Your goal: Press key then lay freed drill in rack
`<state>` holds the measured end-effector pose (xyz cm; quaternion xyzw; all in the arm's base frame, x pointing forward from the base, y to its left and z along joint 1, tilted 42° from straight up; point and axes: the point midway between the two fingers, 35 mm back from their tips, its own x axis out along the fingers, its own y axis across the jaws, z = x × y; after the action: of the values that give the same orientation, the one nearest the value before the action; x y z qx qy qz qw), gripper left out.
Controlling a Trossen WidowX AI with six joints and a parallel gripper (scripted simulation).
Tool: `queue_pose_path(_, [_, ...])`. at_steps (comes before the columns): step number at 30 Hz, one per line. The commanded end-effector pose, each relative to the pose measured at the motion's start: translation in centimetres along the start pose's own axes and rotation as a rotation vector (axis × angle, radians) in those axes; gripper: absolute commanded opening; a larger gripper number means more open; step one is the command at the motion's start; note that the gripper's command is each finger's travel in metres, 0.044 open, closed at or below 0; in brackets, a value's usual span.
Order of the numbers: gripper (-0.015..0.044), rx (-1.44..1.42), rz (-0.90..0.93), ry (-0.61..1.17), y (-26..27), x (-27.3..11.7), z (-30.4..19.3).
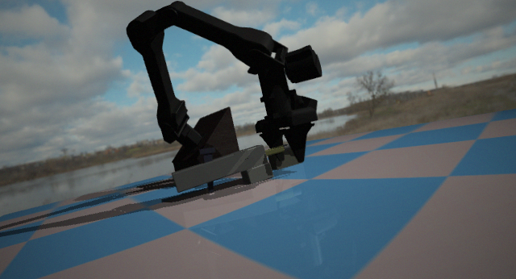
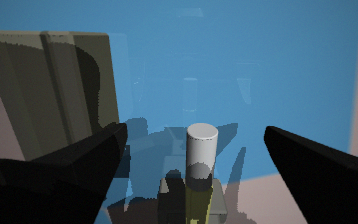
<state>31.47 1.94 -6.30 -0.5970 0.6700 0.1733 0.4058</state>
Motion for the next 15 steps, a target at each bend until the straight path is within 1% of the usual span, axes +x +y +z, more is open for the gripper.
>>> queue_pose_path(1, [0.0440, -0.003, -0.003, 0.003, 0.02, 0.10, -0.30])
queue_pose_path(14, [0.0440, -0.003, -0.003, 0.003, 0.05, 0.29, -0.85])
queue_pose_path(15, [0.0414, 0.001, -0.001, -0.001, 0.00, 0.21, -0.60])
